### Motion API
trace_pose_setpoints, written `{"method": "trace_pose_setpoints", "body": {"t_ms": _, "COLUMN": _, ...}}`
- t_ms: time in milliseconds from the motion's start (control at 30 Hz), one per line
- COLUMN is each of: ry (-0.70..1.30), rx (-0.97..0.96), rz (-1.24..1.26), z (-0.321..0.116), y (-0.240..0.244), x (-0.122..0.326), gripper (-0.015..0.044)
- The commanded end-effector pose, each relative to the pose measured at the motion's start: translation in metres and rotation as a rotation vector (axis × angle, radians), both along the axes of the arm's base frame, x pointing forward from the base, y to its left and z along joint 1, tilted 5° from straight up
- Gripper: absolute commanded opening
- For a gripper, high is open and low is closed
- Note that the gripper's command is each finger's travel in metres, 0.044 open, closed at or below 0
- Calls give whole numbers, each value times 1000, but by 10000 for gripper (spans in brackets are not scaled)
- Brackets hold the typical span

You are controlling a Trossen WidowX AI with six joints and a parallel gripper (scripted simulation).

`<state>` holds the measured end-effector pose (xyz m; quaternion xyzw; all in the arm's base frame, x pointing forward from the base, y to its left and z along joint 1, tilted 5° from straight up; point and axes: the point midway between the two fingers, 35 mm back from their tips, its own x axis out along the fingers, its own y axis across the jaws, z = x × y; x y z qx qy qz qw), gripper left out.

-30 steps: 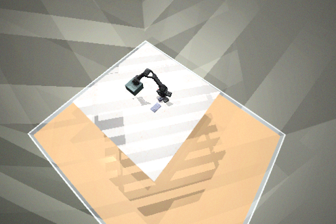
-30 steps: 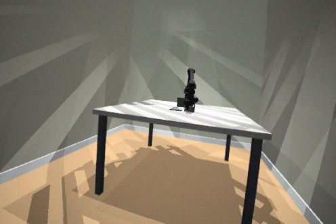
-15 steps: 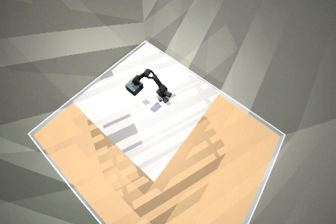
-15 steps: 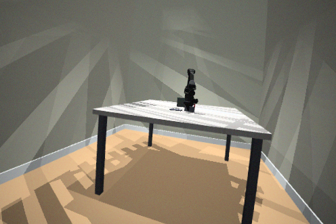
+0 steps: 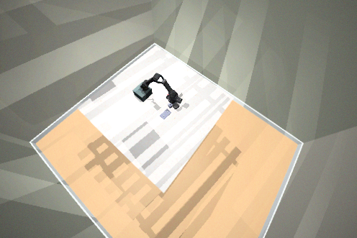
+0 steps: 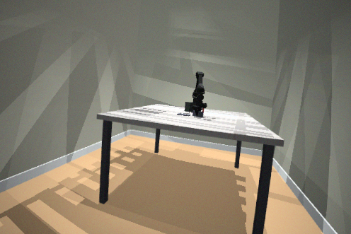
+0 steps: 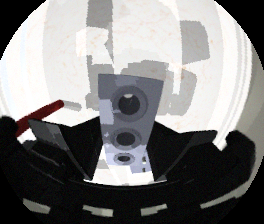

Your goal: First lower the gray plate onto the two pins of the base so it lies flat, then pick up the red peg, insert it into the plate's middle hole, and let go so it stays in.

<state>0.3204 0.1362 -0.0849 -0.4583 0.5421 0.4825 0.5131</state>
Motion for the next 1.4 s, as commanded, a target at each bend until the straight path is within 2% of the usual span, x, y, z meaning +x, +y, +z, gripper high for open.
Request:
{"method": "trace_pose_setpoints", "body": {"t_ms": 0, "ry": 1, "rx": 1, "rz": -4, "z": 6, "y": 1, "x": 1, "gripper": 0}}
{"method": "trace_pose_setpoints", "body": {"t_ms": 1367, "ry": 1, "rx": 2, "rz": -4, "z": 134, "y": 9, "x": 3, "gripper": 0}}
